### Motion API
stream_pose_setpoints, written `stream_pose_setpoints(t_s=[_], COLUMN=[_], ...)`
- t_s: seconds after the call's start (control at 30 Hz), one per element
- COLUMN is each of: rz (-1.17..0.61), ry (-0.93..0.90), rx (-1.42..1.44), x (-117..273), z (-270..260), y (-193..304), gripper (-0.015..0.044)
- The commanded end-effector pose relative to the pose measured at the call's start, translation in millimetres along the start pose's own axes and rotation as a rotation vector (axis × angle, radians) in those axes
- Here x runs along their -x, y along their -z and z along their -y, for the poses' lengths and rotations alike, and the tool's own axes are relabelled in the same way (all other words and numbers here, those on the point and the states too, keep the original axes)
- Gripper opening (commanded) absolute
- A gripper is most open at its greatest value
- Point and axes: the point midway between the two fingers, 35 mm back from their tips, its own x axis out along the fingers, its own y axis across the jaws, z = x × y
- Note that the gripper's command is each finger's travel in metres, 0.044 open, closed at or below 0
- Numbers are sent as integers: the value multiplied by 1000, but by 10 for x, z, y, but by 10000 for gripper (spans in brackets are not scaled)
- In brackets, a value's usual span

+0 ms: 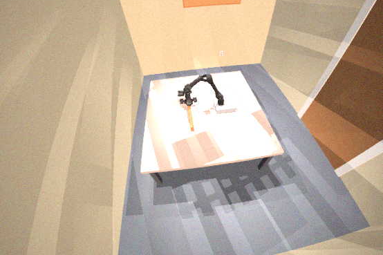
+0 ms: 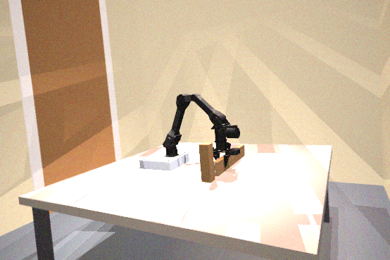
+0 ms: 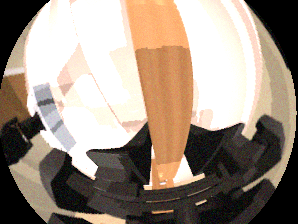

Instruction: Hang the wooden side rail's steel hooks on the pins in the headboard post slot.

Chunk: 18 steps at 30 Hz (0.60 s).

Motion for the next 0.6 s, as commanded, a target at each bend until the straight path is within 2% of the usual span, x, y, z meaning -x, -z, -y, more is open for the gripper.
stream_pose_setpoints(t_s=[0.0,0.07,0.17,0.2,0.57], rz=[3,3,3,3,3], ry=[0,0,0,0,0], rx=[4,4,4,4,4], x=[-4,-4,-4,-4,-2], z=[1,1,1,1,-24], y=[-4,-4,-4,-4,-4], gripper=[98,85,6,0,0])
